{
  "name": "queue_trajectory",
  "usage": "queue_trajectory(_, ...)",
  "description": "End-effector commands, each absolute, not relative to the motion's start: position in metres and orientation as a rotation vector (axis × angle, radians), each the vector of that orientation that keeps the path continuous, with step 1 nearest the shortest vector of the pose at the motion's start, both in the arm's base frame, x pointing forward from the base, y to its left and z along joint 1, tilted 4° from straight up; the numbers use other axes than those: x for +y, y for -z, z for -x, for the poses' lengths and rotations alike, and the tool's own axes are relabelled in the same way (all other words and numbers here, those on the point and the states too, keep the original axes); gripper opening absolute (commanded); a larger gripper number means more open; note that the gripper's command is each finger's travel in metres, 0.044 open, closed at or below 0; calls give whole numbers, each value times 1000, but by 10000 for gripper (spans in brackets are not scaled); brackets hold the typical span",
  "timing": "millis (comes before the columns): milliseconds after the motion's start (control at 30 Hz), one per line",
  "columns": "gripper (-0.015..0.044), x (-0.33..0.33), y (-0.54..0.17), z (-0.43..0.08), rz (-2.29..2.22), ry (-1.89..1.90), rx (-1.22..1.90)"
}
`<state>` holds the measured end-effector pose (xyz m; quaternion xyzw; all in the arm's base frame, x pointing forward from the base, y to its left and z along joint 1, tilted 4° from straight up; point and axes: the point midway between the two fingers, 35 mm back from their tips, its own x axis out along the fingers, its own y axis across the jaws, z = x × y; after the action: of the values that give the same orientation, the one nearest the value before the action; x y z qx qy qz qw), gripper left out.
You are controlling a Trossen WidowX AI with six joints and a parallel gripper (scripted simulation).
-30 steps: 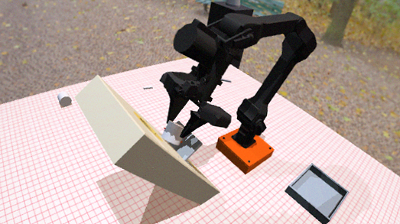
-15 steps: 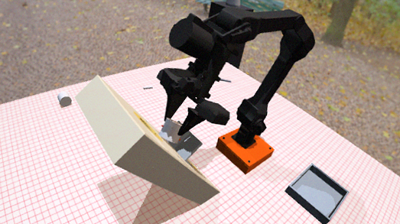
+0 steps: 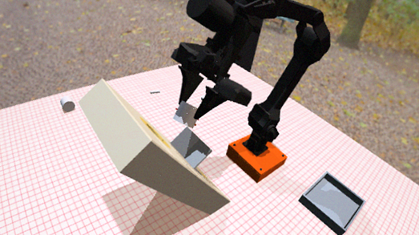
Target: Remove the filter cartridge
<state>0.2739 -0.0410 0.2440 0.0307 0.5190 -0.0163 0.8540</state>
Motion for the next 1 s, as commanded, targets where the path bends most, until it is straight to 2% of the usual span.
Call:
queue_trajectory(0,0,-40,-264,-266,-63,29,1079)
queue_trajectory(233,0,-38,-281,-255,-63,29,1081)
queue_trajectory(967,0,36,-273,-266,-70,25,1083)
